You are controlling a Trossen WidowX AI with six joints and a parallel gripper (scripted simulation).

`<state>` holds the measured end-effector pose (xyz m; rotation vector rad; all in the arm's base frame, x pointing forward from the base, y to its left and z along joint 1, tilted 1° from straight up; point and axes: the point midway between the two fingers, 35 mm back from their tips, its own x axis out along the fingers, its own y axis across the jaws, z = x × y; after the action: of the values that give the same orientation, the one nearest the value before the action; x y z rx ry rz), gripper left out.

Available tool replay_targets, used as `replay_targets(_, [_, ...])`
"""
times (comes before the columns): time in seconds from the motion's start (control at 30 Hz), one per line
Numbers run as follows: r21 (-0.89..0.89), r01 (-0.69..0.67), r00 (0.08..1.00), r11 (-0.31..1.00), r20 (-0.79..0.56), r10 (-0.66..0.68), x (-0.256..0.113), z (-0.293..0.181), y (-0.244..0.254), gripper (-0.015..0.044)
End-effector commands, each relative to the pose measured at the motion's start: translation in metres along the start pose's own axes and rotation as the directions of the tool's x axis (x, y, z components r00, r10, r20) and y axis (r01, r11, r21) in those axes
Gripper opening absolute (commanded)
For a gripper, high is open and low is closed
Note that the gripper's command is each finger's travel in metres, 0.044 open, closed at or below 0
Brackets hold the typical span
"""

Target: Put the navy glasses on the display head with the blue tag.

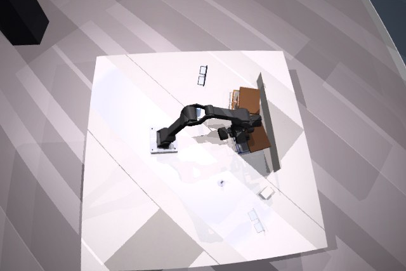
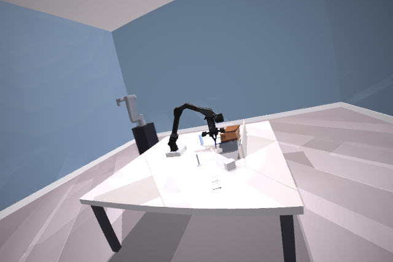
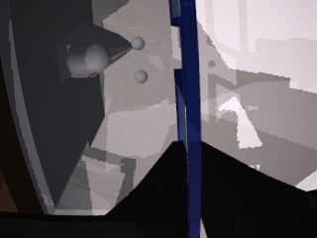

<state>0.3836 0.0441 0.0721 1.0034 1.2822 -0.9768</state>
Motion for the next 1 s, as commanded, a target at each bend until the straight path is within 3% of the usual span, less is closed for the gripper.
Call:
replay_targets(0.0, [0.003,0.002,1.0,1.0,0.004,-0.002,0.0,0.0,0.006,0.0])
replay_targets(0.97, [0.003,0.001,1.0,1.0,0.004,-0.001,0.007,0.0,0.016,0.0])
